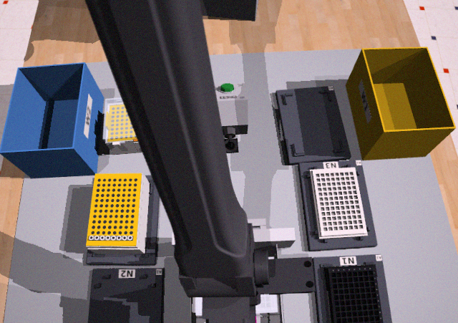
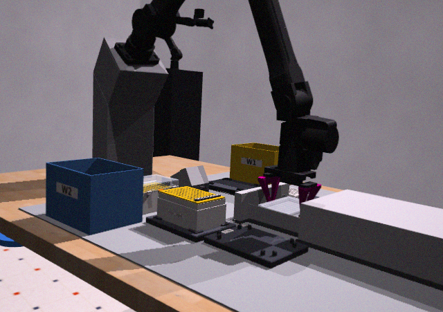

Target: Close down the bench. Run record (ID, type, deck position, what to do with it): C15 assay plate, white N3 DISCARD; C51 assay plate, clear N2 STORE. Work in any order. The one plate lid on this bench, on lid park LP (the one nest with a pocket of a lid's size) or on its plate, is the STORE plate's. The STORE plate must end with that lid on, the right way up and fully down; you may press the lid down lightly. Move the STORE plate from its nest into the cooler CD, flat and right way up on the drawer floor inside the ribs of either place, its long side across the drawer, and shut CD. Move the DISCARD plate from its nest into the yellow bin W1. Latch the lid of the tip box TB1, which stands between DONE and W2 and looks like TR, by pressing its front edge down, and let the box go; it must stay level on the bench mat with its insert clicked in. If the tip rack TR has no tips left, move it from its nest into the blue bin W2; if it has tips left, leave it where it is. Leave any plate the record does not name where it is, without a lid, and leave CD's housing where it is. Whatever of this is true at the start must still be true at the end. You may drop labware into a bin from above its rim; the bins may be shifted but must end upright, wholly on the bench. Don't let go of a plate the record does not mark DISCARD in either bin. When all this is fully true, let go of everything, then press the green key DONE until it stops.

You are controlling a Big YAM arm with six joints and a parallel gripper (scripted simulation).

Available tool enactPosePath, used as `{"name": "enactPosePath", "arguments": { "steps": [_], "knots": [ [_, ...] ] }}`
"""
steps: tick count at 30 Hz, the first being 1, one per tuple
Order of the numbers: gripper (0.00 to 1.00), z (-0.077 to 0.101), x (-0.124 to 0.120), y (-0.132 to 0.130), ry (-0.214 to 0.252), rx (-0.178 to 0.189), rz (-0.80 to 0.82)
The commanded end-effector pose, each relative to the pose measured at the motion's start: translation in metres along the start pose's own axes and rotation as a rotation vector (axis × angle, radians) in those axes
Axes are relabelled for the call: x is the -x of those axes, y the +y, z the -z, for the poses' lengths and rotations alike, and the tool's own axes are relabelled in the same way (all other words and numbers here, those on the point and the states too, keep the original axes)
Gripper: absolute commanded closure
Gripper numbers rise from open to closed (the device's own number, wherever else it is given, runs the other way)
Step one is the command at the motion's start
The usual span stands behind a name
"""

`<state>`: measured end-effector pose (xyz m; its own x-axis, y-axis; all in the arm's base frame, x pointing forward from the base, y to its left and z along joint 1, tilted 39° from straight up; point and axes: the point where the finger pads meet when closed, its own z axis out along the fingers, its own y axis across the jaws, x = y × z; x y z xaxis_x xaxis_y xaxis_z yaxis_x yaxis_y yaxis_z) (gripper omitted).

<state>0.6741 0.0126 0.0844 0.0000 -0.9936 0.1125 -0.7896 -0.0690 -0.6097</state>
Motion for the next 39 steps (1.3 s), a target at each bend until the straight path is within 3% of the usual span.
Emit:
{"name": "enactPosePath", "arguments": {
  "steps": [1, 3, 4, 12, 39],
  "knots": [
    [1.0, 0.009, -0.009, -0.031, 0.004, -0.062, -0.001],
    [1.0, 0.009, -0.009, -0.031, 0.004, -0.062, -0.001],
    [1.0, 0.026, -0.009, -0.044, 0.004, -0.089, -0.002],
    [1.0, 0.02, -0.007, -0.038, 0.002, -0.07, 0.002],
    [1.0, 0.025, -0.008, -0.044, 0.003, -0.092, -0.001]
  ]
}}
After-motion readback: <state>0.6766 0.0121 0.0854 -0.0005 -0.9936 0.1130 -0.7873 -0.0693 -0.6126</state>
